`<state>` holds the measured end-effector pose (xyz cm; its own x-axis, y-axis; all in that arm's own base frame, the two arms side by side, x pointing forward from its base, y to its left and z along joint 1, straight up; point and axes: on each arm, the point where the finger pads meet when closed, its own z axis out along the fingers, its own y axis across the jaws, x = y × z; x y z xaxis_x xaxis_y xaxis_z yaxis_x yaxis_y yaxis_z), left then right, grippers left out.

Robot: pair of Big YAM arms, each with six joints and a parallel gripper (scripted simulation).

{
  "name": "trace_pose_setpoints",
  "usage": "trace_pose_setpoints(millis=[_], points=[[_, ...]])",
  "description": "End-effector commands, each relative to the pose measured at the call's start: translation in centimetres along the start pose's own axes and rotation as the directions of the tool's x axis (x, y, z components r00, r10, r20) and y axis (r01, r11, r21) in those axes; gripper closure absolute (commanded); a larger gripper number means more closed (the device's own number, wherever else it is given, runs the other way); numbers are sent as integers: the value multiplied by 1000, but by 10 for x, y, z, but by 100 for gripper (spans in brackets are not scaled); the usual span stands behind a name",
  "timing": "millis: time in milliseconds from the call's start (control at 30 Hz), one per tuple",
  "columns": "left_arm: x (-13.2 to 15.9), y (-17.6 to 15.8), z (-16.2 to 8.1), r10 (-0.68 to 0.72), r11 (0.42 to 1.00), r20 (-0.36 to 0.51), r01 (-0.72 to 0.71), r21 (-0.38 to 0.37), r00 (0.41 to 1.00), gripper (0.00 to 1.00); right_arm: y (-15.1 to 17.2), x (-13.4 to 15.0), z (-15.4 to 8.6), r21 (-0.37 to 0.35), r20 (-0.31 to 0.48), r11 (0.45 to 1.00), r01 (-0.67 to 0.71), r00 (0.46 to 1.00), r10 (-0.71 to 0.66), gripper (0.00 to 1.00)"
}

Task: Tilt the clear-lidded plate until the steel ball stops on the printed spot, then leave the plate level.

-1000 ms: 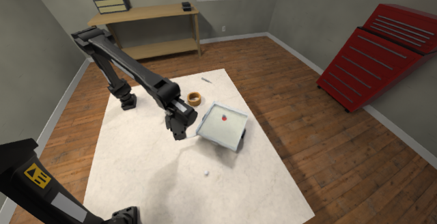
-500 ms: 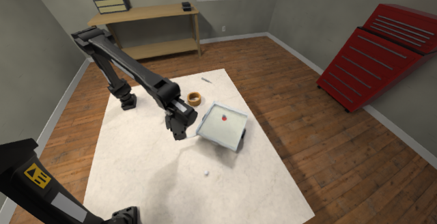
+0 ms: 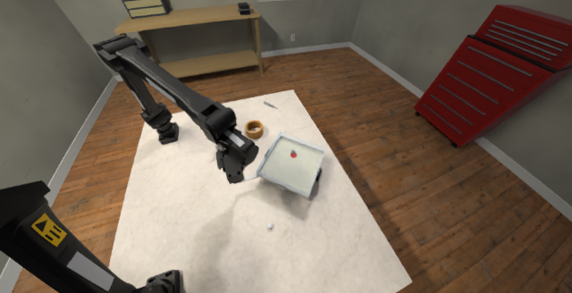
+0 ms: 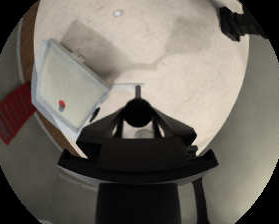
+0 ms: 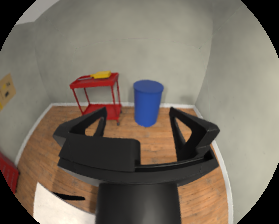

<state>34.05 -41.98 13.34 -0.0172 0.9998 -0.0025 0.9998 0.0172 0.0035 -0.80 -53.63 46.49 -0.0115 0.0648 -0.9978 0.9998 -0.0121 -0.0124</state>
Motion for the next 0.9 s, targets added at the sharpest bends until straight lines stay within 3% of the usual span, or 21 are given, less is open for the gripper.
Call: trace_pose_setpoints(millis=[0,867], points=[[-23,9,-11,18,1000,32,-17,-22,999,100,-8,-36,6,14,65,1000,-13,998,12,0],[-30,9,-9,5,1000,43,-3,-29,999,100,-8,-36,6,14,65,1000,-13,998,12,0]])
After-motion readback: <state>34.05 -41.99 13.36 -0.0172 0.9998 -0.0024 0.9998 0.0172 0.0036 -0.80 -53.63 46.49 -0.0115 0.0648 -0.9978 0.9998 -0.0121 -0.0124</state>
